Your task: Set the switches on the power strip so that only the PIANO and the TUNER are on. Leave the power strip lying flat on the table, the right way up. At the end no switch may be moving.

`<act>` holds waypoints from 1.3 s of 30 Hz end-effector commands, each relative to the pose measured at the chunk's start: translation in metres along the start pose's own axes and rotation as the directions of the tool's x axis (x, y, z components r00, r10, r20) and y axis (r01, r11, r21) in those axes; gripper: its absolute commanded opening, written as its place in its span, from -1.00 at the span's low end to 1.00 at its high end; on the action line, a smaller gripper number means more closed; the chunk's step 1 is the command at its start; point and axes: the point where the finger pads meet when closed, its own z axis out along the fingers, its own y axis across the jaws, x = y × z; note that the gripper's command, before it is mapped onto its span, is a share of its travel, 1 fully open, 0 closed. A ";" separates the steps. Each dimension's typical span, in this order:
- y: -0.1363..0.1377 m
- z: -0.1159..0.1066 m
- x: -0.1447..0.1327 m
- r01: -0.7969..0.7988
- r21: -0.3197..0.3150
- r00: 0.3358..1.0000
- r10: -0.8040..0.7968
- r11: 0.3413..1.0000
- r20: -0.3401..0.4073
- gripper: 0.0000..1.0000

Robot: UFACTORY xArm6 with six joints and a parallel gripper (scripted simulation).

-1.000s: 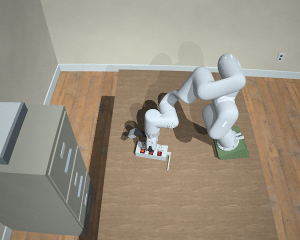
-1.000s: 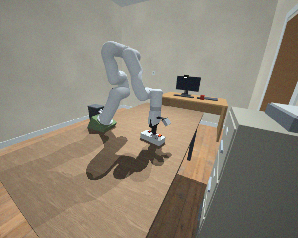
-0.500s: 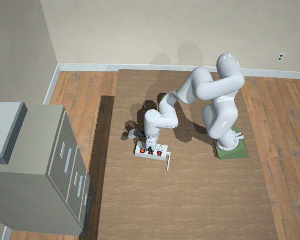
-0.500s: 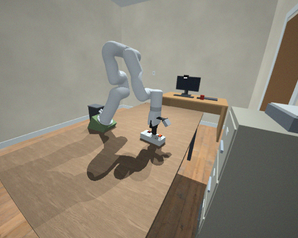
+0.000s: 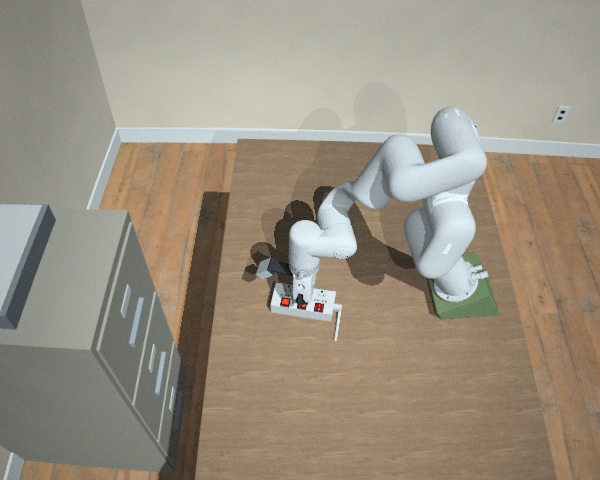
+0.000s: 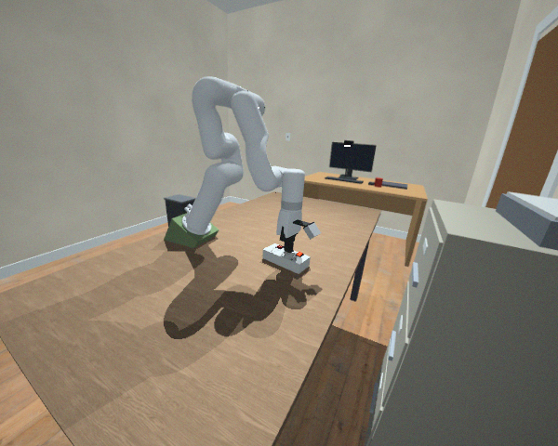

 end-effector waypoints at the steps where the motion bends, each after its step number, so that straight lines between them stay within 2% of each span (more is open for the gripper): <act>1: 0.000 0.001 0.000 0.000 0.001 1.000 0.000 1.000 -0.001 -1.00; 19: 0.000 -0.001 0.000 0.000 0.001 1.000 0.000 1.000 -0.001 -1.00; 33: 0.000 -0.034 0.000 0.000 0.001 1.000 0.000 1.000 -0.001 -1.00; 39: 0.000 -0.038 0.000 0.000 0.001 1.000 0.000 1.000 -0.001 -1.00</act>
